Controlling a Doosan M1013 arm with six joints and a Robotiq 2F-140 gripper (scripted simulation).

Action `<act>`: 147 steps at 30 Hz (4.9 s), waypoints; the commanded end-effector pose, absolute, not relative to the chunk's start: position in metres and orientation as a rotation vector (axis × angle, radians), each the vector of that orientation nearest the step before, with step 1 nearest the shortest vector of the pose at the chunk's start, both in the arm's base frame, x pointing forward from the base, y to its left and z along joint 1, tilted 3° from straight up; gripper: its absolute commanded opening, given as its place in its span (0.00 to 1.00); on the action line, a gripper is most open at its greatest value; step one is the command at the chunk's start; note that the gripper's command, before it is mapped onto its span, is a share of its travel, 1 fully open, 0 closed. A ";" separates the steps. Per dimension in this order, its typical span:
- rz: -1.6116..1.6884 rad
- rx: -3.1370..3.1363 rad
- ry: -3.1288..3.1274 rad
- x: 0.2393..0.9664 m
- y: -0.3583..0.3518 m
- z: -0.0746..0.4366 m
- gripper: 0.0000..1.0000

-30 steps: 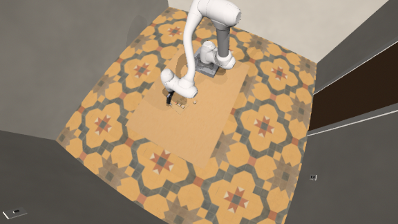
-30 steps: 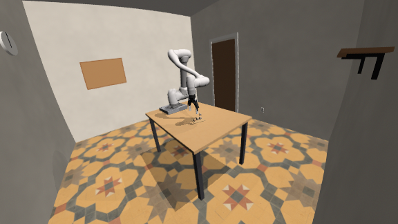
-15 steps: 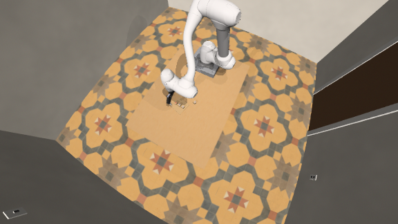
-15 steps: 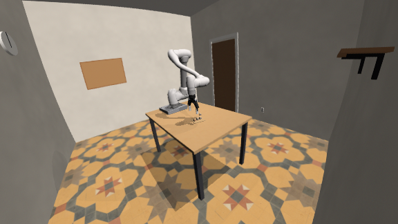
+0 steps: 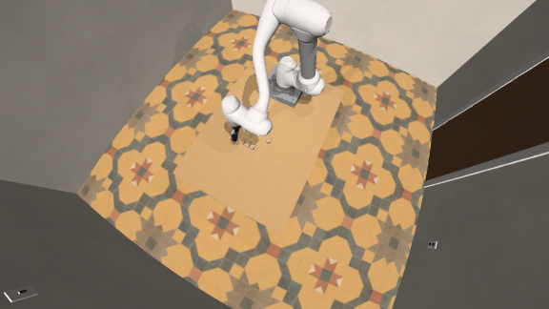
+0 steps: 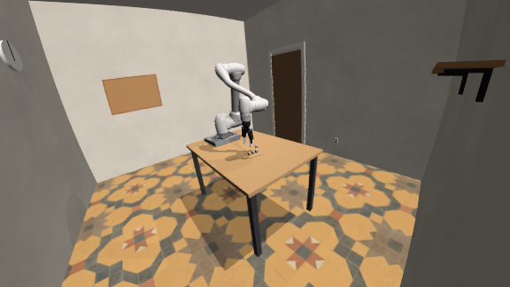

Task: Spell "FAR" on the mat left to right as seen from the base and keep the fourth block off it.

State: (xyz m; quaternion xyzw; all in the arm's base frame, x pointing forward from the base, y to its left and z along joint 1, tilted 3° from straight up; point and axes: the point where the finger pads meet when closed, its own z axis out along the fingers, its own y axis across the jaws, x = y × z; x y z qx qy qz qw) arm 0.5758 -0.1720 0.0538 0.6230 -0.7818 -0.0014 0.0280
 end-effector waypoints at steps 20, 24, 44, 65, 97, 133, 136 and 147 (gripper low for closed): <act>0.000 1.930 -2.413 0.581 -0.172 0.053 0.37; 0.000 1.930 -2.413 0.581 -0.172 0.053 0.37; 0.000 1.930 -2.413 0.581 -0.172 0.047 0.37; 0.000 1.930 -2.413 0.580 -0.173 0.023 0.37; 0.000 1.930 -2.413 0.579 -0.174 0.001 0.37; 0.000 1.930 -2.413 0.579 -0.174 0.001 0.37; 0.000 1.930 -2.413 0.579 -0.174 0.001 0.37; 0.000 1.930 -2.413 0.579 -0.174 0.001 0.37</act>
